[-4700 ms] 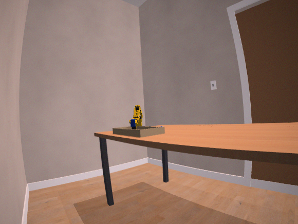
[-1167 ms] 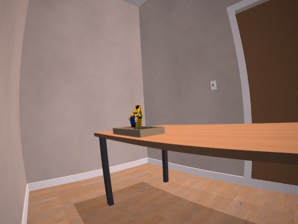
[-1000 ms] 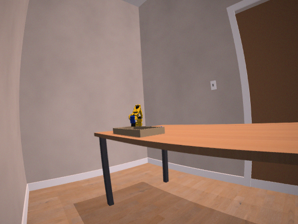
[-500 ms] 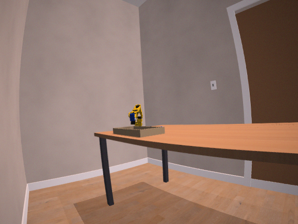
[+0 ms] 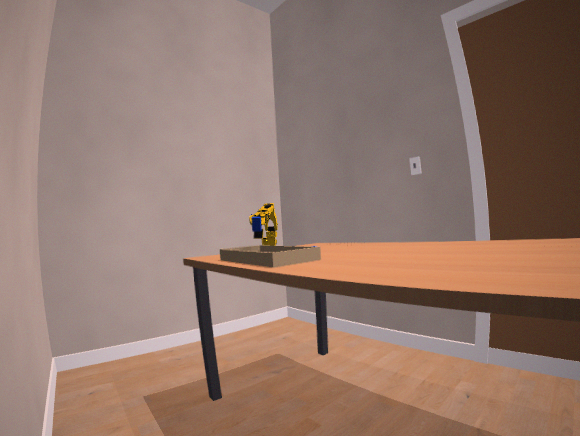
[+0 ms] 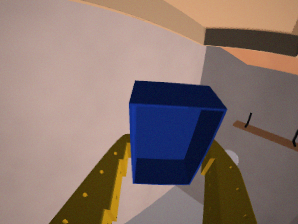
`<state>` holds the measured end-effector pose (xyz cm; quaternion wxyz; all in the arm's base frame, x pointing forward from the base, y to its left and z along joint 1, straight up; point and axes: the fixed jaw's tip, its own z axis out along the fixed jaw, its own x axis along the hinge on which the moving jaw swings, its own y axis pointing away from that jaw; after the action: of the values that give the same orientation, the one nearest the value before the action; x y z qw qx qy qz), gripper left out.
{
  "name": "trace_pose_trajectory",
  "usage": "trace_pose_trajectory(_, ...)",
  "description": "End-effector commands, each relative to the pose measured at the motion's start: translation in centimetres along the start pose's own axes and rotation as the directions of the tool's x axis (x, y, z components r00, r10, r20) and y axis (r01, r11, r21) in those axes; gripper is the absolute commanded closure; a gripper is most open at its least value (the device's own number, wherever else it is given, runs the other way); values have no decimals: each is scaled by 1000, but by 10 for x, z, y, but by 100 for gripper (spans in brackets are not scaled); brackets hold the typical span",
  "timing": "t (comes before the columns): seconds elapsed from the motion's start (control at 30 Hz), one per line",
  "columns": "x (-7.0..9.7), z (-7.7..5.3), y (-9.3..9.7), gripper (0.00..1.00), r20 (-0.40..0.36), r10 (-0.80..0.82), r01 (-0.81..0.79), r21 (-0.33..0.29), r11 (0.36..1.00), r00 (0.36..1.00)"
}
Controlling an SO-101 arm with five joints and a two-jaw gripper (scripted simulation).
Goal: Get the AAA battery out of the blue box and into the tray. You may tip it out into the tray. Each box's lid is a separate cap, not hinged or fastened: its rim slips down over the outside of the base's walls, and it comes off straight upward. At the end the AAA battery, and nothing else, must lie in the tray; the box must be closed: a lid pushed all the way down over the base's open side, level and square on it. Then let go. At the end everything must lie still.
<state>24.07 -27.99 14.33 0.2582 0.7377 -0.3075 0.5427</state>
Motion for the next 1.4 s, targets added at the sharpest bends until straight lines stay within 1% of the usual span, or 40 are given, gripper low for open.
trace_pose_trajectory(0.0,38,-11,6,80,-105,-8,7,-17,1000,994)
trace_pose_trajectory(0.67,52,-19,9,80,-105,-16,14,-22,1000,994)
trace_pose_trajectory(1.37,58,-23,9,80,-105,-19,17,-25,1000,994)
